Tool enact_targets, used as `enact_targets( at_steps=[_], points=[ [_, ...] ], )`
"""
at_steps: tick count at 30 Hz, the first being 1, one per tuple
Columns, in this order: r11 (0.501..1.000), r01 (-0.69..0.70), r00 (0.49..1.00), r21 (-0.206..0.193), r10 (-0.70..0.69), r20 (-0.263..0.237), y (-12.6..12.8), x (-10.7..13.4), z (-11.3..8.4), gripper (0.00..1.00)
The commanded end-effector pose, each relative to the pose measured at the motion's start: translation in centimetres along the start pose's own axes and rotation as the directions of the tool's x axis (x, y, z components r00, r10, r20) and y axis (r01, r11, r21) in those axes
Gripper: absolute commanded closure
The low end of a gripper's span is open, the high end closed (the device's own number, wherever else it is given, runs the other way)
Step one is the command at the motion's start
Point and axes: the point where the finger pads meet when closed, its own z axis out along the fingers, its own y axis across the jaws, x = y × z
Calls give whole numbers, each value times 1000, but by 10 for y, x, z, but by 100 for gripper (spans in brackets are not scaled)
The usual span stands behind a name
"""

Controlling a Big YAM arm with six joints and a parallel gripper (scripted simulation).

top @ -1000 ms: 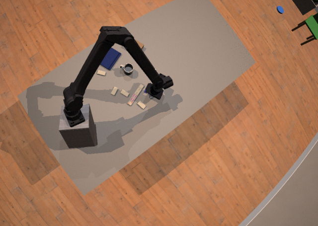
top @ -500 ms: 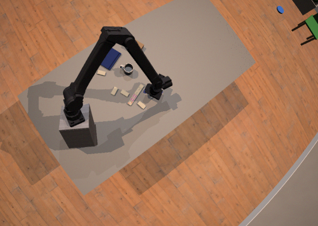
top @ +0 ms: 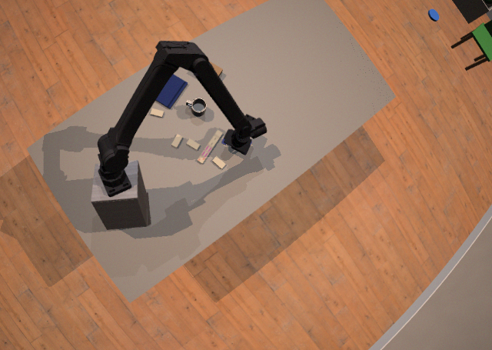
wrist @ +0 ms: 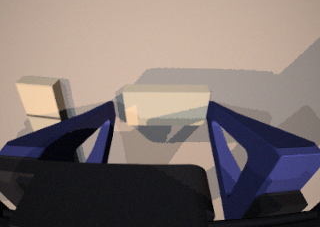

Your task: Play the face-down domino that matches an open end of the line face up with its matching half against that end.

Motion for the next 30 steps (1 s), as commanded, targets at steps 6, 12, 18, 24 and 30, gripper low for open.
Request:
enact_targets(
  at_steps=[6,12,18,24,30],
  points=[
    [1000,14,999,22,-15,32,-9,-20,-2,28],
    [1000,14,999,22,-15,32,-9,-20,-2,28],
    [1000,10,1000,17,-11,26,-7,-15,-3,28],
    [1000,15,999,22,-16,35,-9,-21,-3,28],
    [1000,5,1000,12,-5,15,-6,-9,-4,49]
  ],
)
